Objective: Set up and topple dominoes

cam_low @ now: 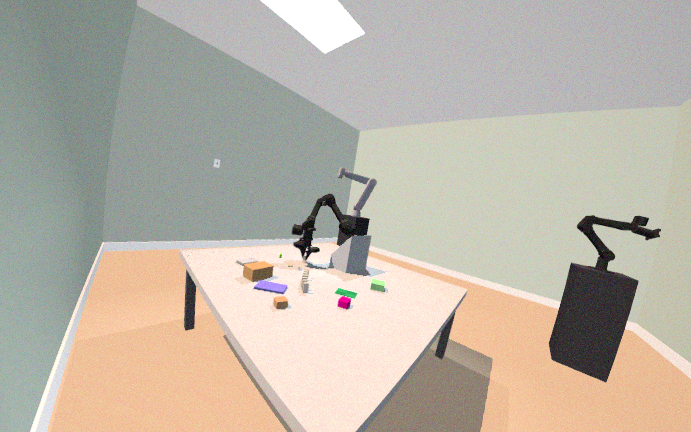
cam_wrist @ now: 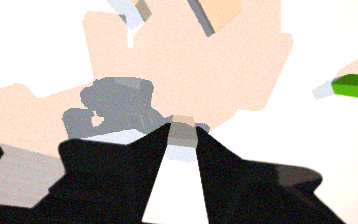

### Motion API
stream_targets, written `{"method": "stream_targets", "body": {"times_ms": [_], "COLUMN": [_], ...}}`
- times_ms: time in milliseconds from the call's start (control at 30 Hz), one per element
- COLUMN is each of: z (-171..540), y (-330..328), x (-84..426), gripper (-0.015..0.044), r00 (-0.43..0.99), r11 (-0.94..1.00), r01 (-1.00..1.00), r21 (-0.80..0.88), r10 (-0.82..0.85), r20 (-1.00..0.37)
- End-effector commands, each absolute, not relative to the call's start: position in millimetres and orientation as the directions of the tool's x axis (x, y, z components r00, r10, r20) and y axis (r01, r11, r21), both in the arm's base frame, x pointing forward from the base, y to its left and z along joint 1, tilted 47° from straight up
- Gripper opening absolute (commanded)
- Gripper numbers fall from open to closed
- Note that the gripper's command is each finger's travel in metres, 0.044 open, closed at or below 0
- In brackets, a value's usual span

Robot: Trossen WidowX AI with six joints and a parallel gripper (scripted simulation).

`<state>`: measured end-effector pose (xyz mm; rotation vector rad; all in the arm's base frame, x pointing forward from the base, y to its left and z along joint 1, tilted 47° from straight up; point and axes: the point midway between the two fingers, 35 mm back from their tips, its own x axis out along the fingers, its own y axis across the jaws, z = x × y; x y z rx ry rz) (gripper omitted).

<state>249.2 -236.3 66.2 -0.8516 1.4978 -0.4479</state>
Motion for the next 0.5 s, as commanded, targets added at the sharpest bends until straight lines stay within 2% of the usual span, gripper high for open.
{"method": "stream_targets", "body": {"times_ms": [0, 200, 467], "z": [65.8, 72.4, 148.5], "y": [-236.2, -227.7, -145.3], "x": [249.5, 252.0, 245.1], "gripper": [0.0107, 0.0107, 0.0107], "r00": [0.071, 0.070, 0.067], "r11": [0.648, 0.652, 0.657], "r01": [-0.243, -0.242, -0.239], "r21": [-0.722, -0.718, -0.715], "r10": [-0.731, -0.727, -0.724], "r20": [-0.679, -0.683, -0.687]}}
